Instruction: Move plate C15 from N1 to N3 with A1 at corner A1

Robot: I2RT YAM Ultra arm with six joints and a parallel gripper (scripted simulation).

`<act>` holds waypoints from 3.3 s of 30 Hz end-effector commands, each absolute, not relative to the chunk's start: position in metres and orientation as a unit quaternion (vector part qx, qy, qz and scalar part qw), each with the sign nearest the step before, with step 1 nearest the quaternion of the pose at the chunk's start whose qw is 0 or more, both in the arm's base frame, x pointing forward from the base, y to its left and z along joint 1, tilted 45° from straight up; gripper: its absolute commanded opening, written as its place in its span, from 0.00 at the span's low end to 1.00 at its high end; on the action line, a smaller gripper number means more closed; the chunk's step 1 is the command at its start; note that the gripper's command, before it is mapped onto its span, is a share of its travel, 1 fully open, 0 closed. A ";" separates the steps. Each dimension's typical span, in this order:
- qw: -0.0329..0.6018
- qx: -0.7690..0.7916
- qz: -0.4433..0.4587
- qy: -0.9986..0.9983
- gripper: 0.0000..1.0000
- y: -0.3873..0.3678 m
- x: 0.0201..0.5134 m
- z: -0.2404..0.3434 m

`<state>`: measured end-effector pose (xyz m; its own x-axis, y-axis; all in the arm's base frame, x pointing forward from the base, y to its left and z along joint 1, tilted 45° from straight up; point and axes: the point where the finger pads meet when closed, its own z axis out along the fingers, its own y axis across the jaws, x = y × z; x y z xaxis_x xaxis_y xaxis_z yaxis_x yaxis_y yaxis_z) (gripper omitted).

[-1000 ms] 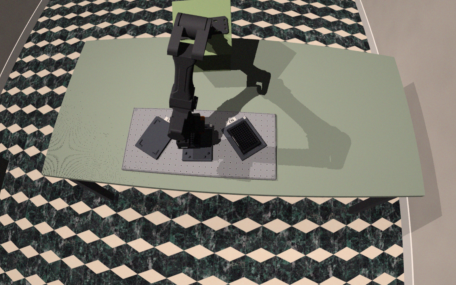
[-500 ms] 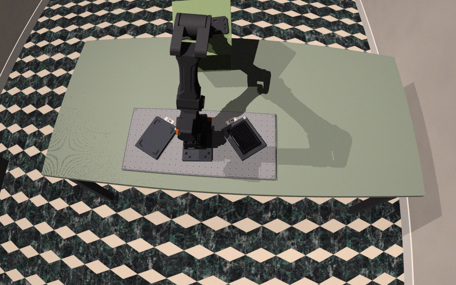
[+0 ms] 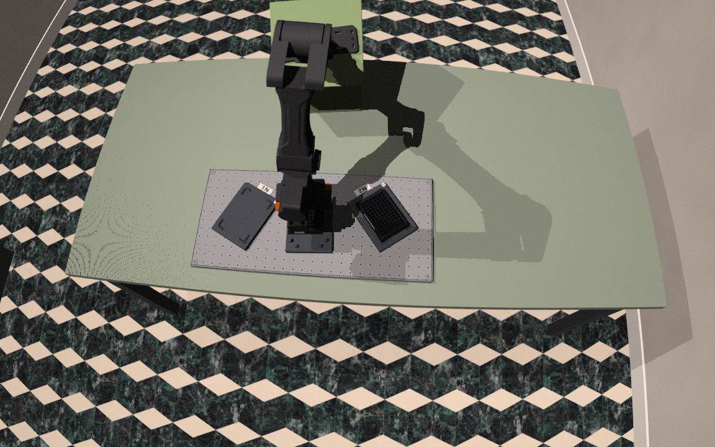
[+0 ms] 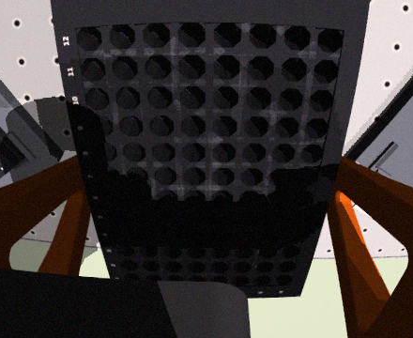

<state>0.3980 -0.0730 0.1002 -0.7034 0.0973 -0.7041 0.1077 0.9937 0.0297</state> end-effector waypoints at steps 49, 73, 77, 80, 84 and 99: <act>0.393 0.060 -0.011 0.918 0.00 -0.079 0.448 0.068; 0.385 0.059 -0.009 0.921 0.00 -0.079 0.448 0.057; 0.391 0.060 -0.011 0.918 0.00 -0.078 0.450 0.059; 0.390 0.060 -0.011 0.919 0.00 -0.078 0.450 0.057; 0.382 0.060 -0.009 0.922 0.00 -0.077 0.449 0.049; 0.386 0.060 -0.010 0.921 0.00 -0.078 0.450 0.050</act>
<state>0.4483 -0.0783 0.0497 -0.7038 0.1007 -0.7033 0.1126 0.9932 0.0296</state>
